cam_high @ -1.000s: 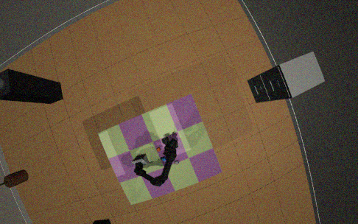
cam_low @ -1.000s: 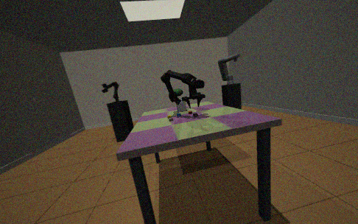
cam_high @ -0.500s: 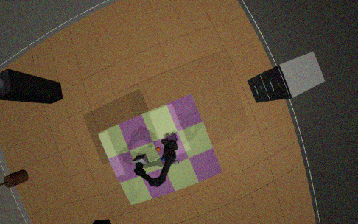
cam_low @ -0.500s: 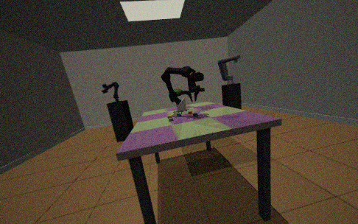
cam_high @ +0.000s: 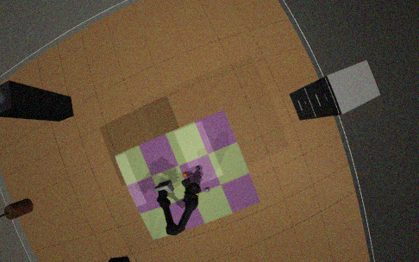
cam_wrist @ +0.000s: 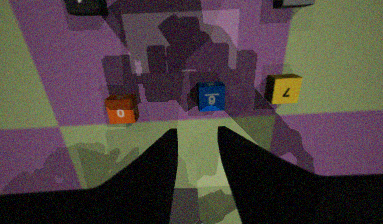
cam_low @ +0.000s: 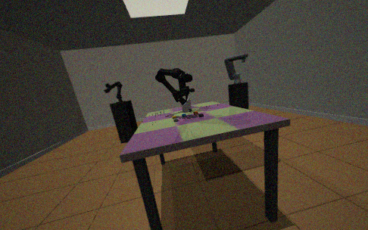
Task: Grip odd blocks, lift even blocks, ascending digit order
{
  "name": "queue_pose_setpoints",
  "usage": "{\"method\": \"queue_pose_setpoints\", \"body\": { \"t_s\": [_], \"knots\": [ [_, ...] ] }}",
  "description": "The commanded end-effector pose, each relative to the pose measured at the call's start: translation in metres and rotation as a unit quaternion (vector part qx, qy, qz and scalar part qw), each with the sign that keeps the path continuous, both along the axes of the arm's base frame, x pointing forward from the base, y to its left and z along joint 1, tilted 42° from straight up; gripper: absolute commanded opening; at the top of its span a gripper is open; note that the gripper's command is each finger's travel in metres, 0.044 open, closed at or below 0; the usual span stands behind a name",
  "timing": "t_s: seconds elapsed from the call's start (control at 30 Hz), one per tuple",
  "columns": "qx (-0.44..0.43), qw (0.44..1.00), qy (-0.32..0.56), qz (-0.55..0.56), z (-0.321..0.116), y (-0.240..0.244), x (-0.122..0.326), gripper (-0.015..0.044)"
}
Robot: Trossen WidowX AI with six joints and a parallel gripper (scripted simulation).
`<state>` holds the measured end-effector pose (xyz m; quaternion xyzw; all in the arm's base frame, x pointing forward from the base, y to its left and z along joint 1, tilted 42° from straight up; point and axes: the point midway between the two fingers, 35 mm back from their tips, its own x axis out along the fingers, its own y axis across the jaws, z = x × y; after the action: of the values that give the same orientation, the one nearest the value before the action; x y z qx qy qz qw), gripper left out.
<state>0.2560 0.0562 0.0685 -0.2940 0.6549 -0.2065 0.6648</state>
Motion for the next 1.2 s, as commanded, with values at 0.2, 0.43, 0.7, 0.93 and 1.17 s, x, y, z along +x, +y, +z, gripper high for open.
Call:
{"method": "queue_pose_setpoints", "body": {
  "t_s": [0.2,0.43,0.7,0.93,1.17],
  "knots": [
    [-0.002,1.000,0.001,0.003,-0.003,-0.024,-0.019,0.0172],
    [-0.004,1.000,0.001,0.003,-0.055,-0.072,-0.017,0.0356],
    [-0.004,1.000,0.001,0.003,-0.056,-0.074,-0.016,0.0400],
    [-0.004,1.000,0.001,0.003,-0.065,-0.081,-0.015,0.0400],
    [-0.004,1.000,0.001,0.003,-0.073,-0.088,-0.015,0.0400]
  ]
}}
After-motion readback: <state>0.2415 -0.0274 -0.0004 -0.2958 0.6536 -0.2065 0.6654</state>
